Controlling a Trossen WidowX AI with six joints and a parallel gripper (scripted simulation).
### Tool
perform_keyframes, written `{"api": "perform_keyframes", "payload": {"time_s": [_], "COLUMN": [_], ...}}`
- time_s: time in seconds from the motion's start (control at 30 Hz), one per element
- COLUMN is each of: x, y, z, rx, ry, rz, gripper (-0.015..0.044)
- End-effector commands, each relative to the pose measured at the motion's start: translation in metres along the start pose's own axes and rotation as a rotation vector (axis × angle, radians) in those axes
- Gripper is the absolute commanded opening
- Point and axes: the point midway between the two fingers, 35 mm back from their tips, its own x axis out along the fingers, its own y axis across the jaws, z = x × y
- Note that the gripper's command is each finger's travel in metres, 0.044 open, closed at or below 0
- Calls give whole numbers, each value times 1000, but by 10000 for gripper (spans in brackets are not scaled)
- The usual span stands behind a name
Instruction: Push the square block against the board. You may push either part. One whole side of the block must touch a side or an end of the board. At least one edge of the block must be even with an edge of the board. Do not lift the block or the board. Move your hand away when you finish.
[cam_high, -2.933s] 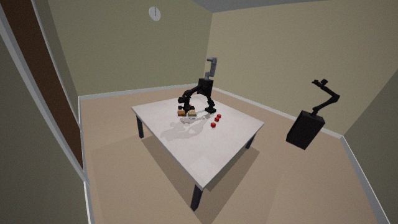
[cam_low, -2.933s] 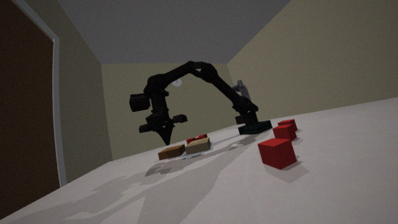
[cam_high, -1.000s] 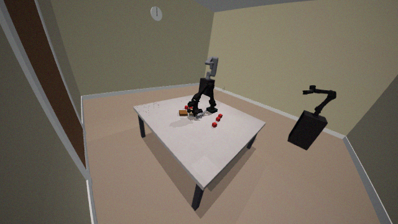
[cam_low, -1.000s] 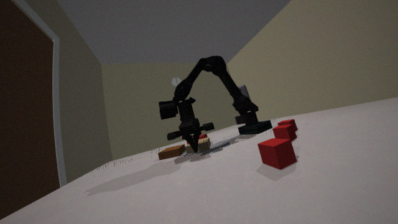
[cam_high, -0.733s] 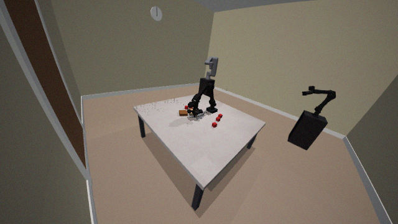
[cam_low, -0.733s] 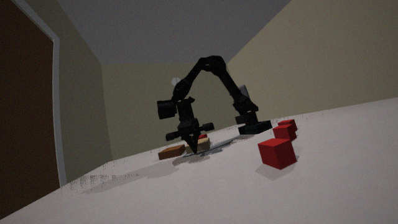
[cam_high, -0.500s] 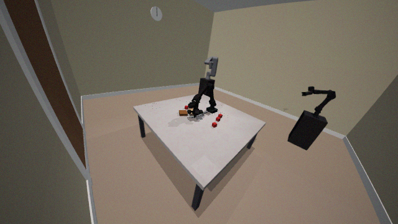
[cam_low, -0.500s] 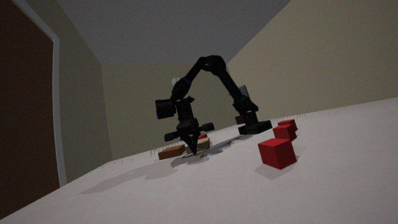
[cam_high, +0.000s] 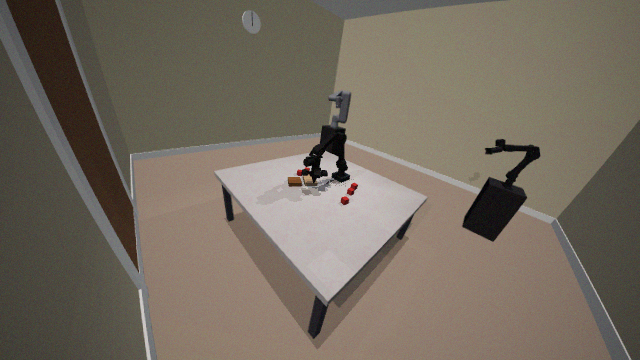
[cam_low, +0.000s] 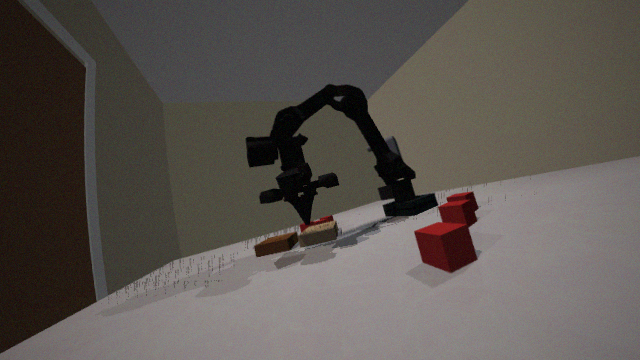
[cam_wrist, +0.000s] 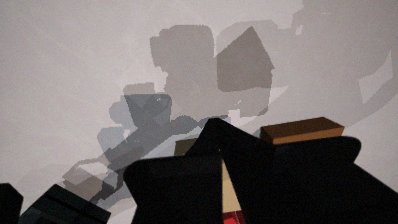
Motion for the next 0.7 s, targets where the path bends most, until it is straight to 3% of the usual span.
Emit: {"api": "perform_keyframes", "payload": {"time_s": [0.0, 0.67], "x": [-2, -6], "y": [4, 30], "z": [-11, -74], "rx": [87, 771], "ry": [7, 15], "rz": [5, 2], "gripper": [0, 0]}}
